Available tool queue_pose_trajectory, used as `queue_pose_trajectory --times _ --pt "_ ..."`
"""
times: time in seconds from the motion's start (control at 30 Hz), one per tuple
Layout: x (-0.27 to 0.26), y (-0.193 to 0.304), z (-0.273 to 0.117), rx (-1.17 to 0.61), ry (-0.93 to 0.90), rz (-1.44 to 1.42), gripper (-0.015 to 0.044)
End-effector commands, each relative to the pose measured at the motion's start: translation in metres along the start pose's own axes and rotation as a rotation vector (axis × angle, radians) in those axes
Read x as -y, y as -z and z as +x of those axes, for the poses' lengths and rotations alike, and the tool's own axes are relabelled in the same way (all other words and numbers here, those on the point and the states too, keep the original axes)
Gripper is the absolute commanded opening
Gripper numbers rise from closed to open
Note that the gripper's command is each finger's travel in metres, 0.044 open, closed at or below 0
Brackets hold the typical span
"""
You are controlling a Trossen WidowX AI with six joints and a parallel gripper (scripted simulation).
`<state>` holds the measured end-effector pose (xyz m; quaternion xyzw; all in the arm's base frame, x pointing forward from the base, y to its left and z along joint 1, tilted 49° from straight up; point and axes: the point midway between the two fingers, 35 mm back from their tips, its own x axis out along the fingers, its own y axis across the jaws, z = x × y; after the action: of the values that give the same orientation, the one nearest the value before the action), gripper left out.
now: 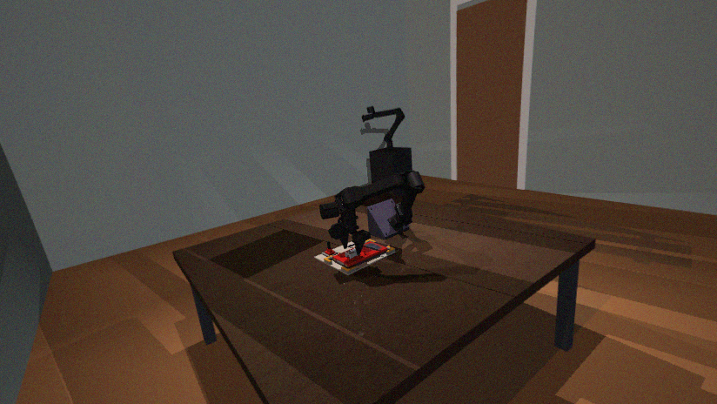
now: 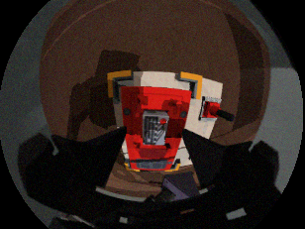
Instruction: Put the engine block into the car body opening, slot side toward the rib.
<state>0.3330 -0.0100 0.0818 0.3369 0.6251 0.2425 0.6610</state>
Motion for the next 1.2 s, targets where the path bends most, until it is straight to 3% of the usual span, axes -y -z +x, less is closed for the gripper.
queue_pose_trajectory --times 0.0,0.53,1.07,1.17 --pt "0.000 0.000 0.000 0.000 0.001 -0.001 0.0440" --pt "0.000 0.002 -0.013 -0.001 -0.003 0.007 0.0440" --pt "0.000 0.002 -0.013 -0.001 -0.003 0.007 0.0020" --pt "0.000 0.002 -0.013 -0.001 -0.003 0.007 0.0000"
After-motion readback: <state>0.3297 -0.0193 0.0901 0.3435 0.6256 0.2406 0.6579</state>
